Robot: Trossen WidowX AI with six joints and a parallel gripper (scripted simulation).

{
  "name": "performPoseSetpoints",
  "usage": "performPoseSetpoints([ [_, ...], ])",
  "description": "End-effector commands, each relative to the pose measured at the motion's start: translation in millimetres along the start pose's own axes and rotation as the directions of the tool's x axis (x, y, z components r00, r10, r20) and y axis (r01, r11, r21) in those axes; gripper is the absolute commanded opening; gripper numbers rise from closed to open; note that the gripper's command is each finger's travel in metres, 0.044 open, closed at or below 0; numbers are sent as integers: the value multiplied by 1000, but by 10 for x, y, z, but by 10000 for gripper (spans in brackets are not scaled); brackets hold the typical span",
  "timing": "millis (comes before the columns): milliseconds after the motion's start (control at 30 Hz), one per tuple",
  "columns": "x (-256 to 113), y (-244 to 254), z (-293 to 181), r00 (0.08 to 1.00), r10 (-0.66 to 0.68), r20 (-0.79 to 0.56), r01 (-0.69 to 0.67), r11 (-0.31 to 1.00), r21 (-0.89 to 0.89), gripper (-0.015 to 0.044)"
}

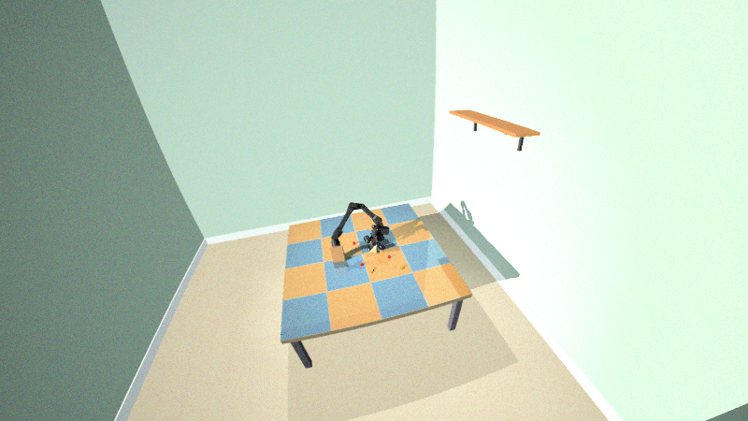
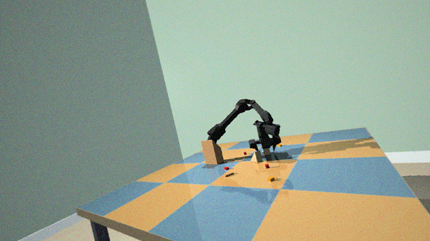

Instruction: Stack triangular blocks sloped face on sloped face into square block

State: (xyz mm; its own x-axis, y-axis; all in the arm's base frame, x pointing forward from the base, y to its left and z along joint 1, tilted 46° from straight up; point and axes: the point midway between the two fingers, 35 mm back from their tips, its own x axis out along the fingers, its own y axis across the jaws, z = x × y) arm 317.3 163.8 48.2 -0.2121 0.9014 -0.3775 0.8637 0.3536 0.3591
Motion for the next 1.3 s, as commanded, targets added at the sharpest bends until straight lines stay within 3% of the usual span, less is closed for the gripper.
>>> performPoseSetpoints([
  [0,31,3,-23,1000,6,-7,-6,1000,1,414],
  [300,31,3,-23,1000,6,-7,-6,1000,1,177],
  [600,31,3,-23,1000,6,-7,-6,1000,1,118],
  [767,11,-1,-30,1000,4,-6,-4,1000,-1,0],
  [967,7,-4,-46,1000,2,23,-2,1000,2,0],
  [1267,-32,-4,-189,967,-2,254,1,1000,5,0],
])
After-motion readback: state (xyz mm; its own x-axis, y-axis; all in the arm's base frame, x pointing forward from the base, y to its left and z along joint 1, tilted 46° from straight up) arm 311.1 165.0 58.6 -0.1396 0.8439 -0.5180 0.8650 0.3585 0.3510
